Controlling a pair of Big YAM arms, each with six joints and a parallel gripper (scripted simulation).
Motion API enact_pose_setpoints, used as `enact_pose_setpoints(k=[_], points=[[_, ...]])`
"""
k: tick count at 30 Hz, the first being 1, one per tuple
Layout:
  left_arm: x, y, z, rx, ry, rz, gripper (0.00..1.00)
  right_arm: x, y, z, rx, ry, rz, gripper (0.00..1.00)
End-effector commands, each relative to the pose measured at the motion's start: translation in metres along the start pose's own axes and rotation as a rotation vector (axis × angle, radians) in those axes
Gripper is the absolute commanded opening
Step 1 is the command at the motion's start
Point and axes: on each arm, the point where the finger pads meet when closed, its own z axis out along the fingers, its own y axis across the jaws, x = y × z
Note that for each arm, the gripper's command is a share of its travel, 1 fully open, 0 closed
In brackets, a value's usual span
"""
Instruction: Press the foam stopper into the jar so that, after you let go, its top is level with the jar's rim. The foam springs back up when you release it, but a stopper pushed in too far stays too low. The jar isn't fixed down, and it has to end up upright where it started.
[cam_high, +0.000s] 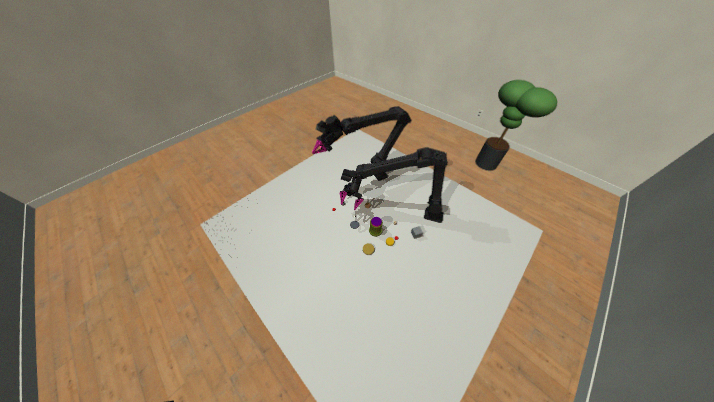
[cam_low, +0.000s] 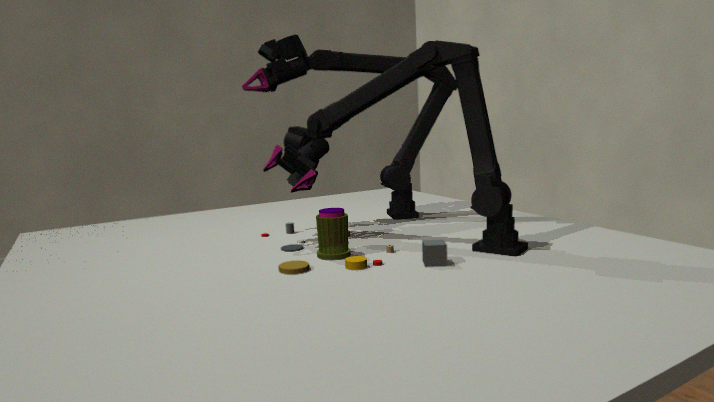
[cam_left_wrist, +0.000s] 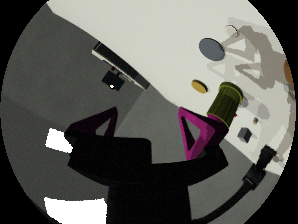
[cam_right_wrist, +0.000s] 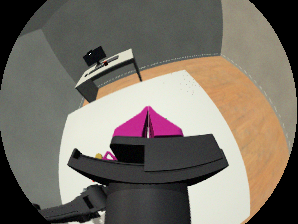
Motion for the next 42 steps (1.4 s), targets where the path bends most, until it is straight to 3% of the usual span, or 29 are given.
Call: enact_pose_setpoints(k=[1,10,11,13,27,28,29,42], points=[[0.028,-0.006,0.003,0.020,0.026,0.054,0.98,-0.010,-0.009,0.007,0.018,-0.046,-0.040,0.00],[0.055,-0.032,0.003,0.054,0.065,0.177,0.98,-0.023,-0.019,0.009,0.047,-0.116,-0.088,0.00],[0.054,-0.030,-0.004,0.041,0.061,0.186,0.98,-0.042,-0.014,0.002,0.044,-0.157,-0.099,0.00],[0.064,-0.043,0.002,0.066,0.079,0.225,0.98,-0.027,-0.022,0.010,0.059,-0.143,-0.103,0.00],[0.110,-0.090,0.001,0.132,0.140,0.450,0.98,-0.052,-0.039,0.008,0.122,-0.268,-0.186,0.00],[0.109,-0.087,-0.005,0.118,0.138,0.458,0.98,-0.072,-0.033,-0.002,0.119,-0.314,-0.196,0.00],[0.111,-0.095,-0.004,0.126,0.142,0.483,0.98,-0.055,-0.041,0.007,0.130,-0.285,-0.193,0.00],[0.139,-0.122,-0.003,0.169,0.179,0.600,0.98,-0.072,-0.049,0.000,0.170,-0.362,-0.229,0.00]])
